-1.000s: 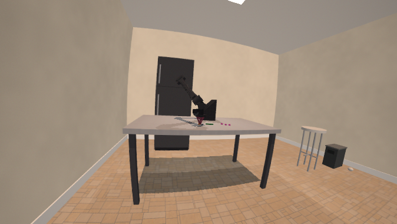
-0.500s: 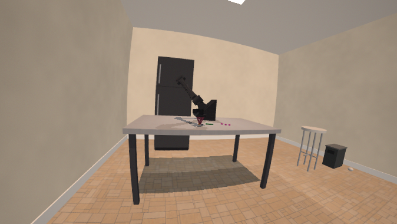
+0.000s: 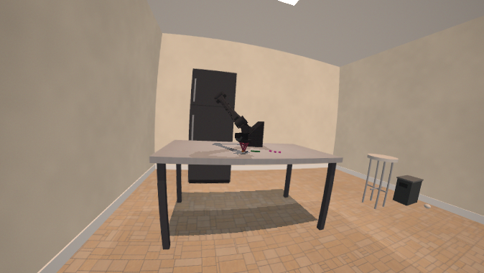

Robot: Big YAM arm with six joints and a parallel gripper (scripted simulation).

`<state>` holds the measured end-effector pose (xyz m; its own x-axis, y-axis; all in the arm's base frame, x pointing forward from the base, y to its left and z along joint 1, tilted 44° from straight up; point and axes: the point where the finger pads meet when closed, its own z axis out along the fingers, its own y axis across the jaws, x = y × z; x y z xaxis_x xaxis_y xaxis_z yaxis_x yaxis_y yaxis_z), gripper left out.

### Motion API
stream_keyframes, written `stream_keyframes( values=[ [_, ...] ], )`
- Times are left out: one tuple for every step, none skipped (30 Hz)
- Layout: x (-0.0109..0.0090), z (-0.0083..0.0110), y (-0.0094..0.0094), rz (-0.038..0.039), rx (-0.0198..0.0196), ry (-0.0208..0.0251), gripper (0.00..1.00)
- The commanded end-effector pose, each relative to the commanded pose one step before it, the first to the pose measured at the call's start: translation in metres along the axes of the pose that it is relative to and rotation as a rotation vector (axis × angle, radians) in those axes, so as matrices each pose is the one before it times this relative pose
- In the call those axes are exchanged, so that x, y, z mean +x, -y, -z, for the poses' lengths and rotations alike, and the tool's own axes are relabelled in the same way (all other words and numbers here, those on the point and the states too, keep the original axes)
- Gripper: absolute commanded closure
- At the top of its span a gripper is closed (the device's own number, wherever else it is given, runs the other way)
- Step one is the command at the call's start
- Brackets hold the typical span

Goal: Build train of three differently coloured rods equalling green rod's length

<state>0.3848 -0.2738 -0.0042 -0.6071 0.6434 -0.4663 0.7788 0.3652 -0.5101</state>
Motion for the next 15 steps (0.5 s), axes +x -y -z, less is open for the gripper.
stream_keyframes(
  values=[
    [-0.01272,0.00797,-0.0124,0.00928,-0.01977,0.026,0.96],
    [-0.00063,-0.00199,0.00096,-0.00577,0.00032,0.00057,0.96],
    [-0.00043,-0.0022,0.00171,-0.00525,0.00148,-0.00106,0.96],
    [-0.0001,-0.00234,0.00255,-0.0041,0.00292,-0.00319,0.96],
    [-0.00019,-0.00258,0.00293,-0.00481,0.00322,-0.00346,0.96],
    [0.0,0.0,0.0,0.0,0.0,0.0,0.96],
    [0.0,0.0,0.0,0.0,0.0,0.0,0.96],
    [-0.0012,0.00113,0.00387,-0.00234,0.00156,-0.00179,0.96],
    [0.00146,-0.00311,-0.00163,-0.0004,-0.00029,0.00035,0.96],
    [0.00337,-0.00345,-0.00086,0.00637,0.00334,-0.00593,0.96],
    [0.0012,-0.00141,0.00009,0.00181,0.00093,-0.0017,0.96],
    [0.00085,-0.00107,0.00024,0.0011,0.00058,-0.00103,0.96],
    [0.00074,-0.001,0.00023,0.00098,0.00064,-0.00084,0.96],
    [0.00069,-0.00091,0.00021,0.0009,0.00055,-0.00079,0.96],
    [-0.00163,0.00131,0.00117,-0.00394,-0.00206,0.00367,0.96]
  ],
)
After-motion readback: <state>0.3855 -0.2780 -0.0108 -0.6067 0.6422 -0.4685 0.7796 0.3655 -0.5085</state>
